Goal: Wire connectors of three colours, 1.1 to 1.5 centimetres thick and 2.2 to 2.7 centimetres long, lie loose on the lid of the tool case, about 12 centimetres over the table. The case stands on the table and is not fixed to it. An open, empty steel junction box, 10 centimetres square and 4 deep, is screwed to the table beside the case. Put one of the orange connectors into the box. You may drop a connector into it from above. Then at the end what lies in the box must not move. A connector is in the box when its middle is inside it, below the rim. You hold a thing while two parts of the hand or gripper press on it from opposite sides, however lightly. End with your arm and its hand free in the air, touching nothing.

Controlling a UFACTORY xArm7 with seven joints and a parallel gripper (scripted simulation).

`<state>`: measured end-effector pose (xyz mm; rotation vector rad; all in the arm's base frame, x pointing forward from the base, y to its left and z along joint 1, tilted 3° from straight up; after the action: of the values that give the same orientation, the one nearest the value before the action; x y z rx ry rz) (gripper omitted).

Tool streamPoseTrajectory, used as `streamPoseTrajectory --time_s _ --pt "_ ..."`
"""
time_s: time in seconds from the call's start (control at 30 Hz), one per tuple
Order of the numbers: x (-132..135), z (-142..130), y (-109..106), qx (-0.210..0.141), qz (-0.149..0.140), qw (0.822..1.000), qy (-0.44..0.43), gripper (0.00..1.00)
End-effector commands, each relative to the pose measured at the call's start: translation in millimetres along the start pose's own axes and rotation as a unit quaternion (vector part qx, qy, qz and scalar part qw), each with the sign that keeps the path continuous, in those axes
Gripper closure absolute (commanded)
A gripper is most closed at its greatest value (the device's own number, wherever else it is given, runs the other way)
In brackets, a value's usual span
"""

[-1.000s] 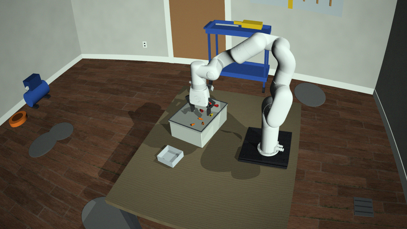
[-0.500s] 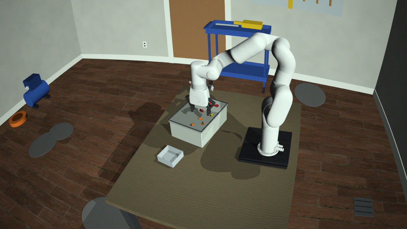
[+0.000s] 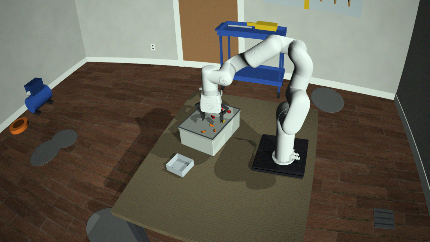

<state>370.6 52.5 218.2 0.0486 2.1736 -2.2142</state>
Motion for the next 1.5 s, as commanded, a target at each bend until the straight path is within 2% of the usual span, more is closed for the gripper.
streamPoseTrajectory --time_s 0.0,0.17,0.23,0.47,0.67,1.47 --pt "5.2 -9.1 -1.6 -0.002 0.002 0.996 -0.086 0.00" --pt "12.5 -19.0 -1.6 -0.002 0.002 0.983 -0.182 0.00" --pt "12.5 -19.0 -1.6 -0.002 0.002 0.983 -0.182 0.00" --pt "22.4 -31.4 -1.4 -0.002 0.002 0.953 -0.303 0.00" --pt "26.5 -36.1 -1.2 -0.002 0.002 0.937 -0.351 0.00" --pt "26.9 -36.7 -1.2 -0.002 0.002 0.935 -0.356 0.00"
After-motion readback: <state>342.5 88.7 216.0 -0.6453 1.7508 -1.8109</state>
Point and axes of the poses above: the point where the finger pads meet when closed, its own y axis out along the fingers, its own x axis across the jaws, z = x × y, the point moved 4 cm from there along -y, back along the fingers, and after that the axes turned 13 degrees about y, right-handed, at the moved point
